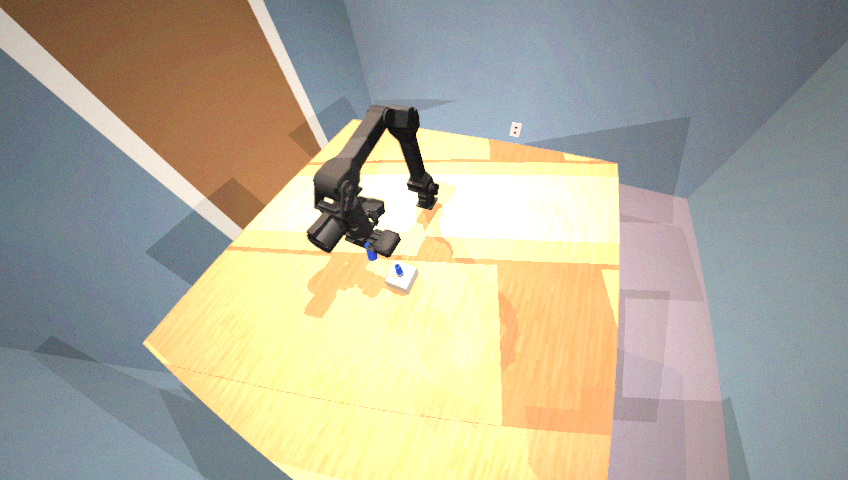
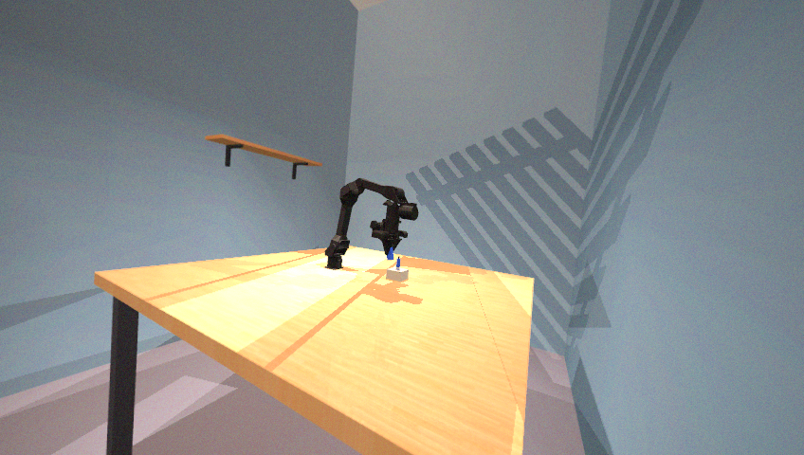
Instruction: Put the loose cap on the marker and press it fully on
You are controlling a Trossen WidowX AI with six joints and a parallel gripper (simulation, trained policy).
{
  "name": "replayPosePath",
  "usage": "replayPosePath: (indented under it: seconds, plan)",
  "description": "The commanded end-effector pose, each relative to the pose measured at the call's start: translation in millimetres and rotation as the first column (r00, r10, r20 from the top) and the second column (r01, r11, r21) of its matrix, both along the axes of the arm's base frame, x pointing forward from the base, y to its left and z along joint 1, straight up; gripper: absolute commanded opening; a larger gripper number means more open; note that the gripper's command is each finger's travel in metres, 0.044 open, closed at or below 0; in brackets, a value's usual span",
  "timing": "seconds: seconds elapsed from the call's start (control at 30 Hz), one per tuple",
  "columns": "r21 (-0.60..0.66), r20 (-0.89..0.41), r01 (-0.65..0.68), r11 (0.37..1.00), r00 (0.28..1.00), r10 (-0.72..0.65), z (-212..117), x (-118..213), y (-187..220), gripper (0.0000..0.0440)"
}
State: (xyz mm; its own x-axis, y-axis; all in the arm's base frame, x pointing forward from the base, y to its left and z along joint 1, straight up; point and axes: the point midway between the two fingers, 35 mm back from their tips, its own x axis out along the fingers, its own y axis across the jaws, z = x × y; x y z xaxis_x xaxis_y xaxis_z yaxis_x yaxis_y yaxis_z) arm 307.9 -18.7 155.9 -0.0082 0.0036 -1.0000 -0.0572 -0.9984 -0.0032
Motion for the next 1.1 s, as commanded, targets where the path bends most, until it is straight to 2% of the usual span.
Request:
replayPosePath:
  seconds: [0.0,0.6,1.07]
  plan:
    - [0.007,0.005,-0.025,1.0,1.0,0.025,4.4,4.6,10.3,0.0037]
    - [0.016,-0.017,-0.197,0.98,0.98,0.197,16.1,6.4,66.1,0.0008]
    - [0.018,-0.065,-0.229,0.973,0.971,0.23,3.1,1.8,75.8,0.0]
